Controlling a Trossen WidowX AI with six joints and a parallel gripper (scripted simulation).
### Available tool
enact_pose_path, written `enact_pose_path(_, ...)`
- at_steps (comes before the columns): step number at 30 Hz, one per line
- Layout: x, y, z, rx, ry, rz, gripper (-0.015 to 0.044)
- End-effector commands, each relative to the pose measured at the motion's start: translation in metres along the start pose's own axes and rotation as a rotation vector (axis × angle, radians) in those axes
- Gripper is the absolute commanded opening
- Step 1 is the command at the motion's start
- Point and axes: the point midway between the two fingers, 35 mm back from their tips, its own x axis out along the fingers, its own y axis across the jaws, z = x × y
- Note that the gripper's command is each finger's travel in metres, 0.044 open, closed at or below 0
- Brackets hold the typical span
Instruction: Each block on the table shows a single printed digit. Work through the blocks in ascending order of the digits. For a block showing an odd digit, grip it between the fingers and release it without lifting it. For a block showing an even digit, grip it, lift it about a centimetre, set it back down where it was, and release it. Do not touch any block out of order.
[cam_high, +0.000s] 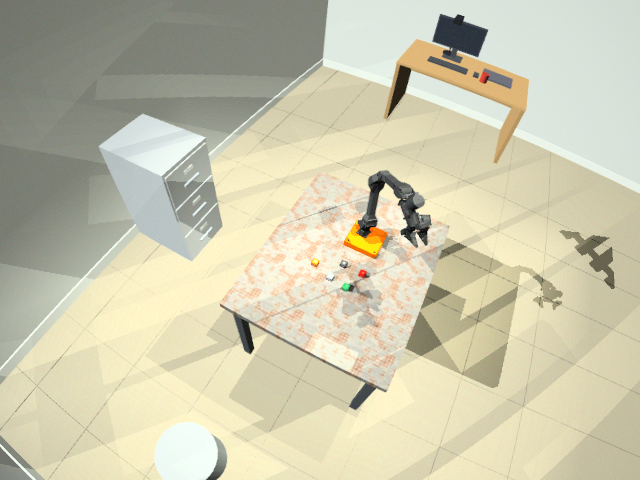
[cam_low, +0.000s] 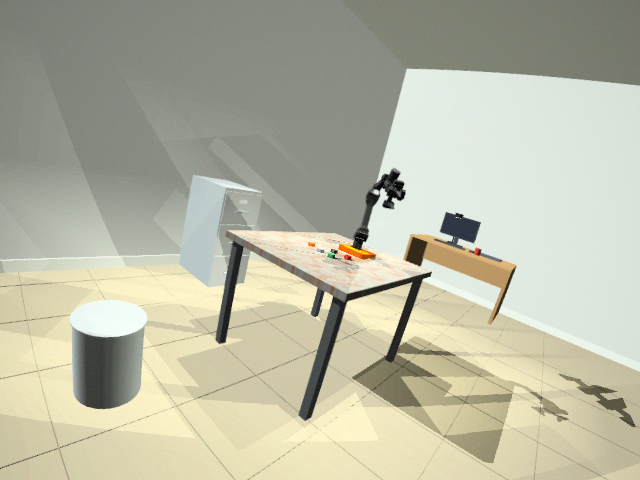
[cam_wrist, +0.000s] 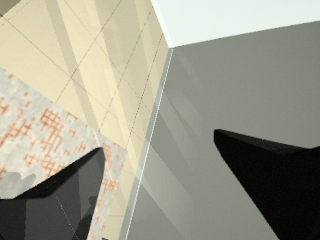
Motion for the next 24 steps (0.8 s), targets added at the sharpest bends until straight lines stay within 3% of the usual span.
enact_pose_path(1, 0.018, 0.029, -0.068, 0.244, 0.170, 0.110, 0.0400)
enact_pose_path(12, 0.006, 0.122, -0.215, 0.868, 0.572, 0.280, 0.0400)
enact_pose_path(24, -0.072, 0.257, -0.319, 1.616, 1.023, 0.356, 0.0400)
